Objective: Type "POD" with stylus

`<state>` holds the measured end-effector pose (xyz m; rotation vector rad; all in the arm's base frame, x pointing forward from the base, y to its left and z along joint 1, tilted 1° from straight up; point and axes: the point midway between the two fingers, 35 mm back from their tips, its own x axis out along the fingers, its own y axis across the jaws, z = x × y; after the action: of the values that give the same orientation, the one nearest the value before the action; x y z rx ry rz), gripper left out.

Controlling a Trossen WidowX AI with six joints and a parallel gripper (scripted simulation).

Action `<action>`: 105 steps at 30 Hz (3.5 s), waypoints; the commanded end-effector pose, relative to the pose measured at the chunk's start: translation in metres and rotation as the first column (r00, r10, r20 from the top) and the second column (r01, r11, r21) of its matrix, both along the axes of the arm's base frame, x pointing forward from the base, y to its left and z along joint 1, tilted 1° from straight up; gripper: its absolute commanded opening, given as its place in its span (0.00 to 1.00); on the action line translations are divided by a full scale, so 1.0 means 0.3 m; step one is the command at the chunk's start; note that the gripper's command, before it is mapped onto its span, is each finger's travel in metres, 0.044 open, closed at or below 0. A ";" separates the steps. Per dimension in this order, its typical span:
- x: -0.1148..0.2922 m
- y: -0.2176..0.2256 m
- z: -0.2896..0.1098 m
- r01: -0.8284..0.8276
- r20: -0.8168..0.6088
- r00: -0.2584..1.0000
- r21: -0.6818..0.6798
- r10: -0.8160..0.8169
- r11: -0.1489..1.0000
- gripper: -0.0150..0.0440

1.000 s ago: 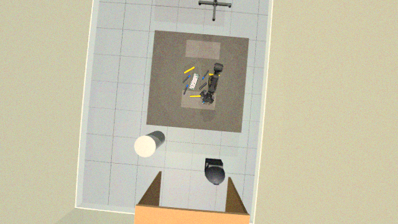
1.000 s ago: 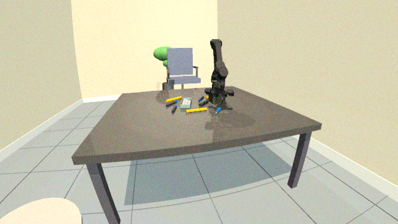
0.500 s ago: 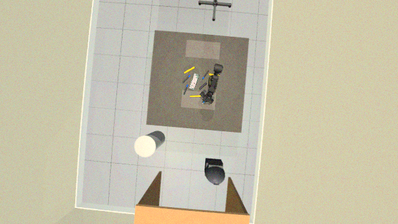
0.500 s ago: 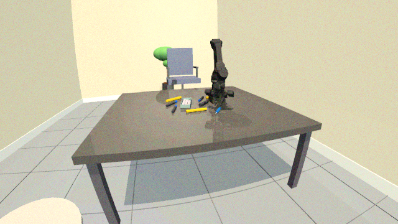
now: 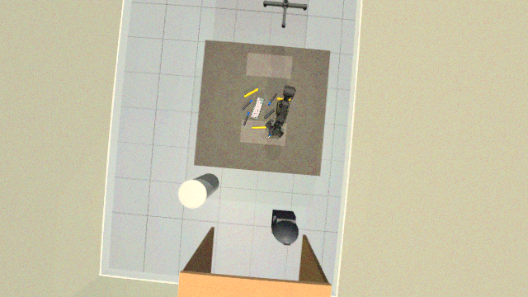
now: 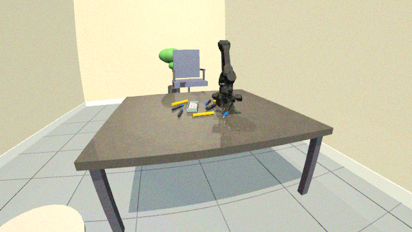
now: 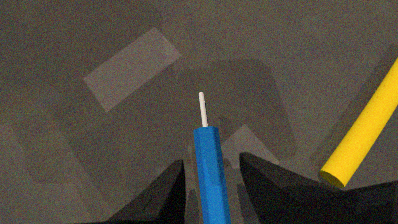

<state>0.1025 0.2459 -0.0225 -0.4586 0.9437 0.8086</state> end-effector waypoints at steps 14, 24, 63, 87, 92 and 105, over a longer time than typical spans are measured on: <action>-0.002 -0.006 -0.034 -0.003 -0.001 1.000 -0.012 0.003 1.000 0.51; -0.002 -0.006 -0.046 -0.003 -0.001 1.000 -0.012 0.003 1.000 0.51; -0.001 -0.006 -0.105 -0.003 -0.001 1.000 -0.012 0.003 1.000 0.51; -0.001 -0.003 -0.105 0.000 -0.002 1.000 -0.006 0.000 1.000 0.25; -0.001 -0.003 -0.105 0.000 -0.002 1.000 -0.006 0.000 1.000 0.25; 0.000 0.005 -0.004 0.001 -0.001 1.000 -0.005 -0.001 1.000 0.25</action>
<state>0.1018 0.2441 -0.0360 -0.4745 0.9558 0.8025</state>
